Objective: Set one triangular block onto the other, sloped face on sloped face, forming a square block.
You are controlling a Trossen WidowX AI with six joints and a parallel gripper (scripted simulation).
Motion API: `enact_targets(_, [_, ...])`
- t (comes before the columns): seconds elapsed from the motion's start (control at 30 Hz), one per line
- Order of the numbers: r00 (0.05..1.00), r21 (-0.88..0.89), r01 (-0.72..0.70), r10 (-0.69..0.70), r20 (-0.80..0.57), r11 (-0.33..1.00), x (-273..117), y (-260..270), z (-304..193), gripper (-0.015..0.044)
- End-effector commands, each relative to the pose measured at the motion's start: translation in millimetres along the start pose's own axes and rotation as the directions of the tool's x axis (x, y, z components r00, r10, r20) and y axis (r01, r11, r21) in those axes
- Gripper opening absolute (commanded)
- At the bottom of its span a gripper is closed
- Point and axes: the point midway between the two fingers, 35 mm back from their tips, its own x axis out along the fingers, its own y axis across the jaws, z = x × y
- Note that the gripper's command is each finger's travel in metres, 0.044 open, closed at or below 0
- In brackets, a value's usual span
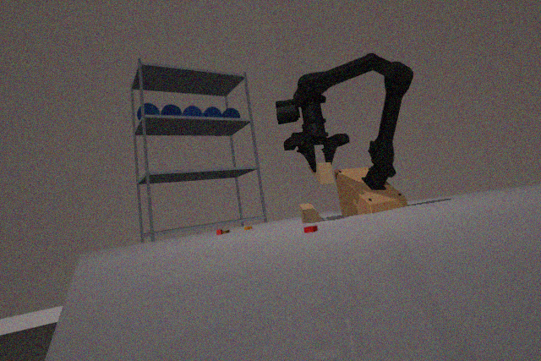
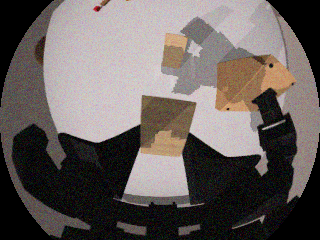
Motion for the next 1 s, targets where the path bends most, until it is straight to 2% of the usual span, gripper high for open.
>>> enact_targets(0.0, [1.0, -0.004, 0.004, -0.004, 0.003, 1.0, -7, 0, 17, 0.0])
enact_targets(0.43, [1.0, -0.009, 0.01, -0.01, -0.013, 1.0, -21, -9, 60, 0.0])
enact_targets(0.97, [1.0, -0.01, 0.009, -0.009, -0.013, 1.0, 46, -8, 87, 0.0])
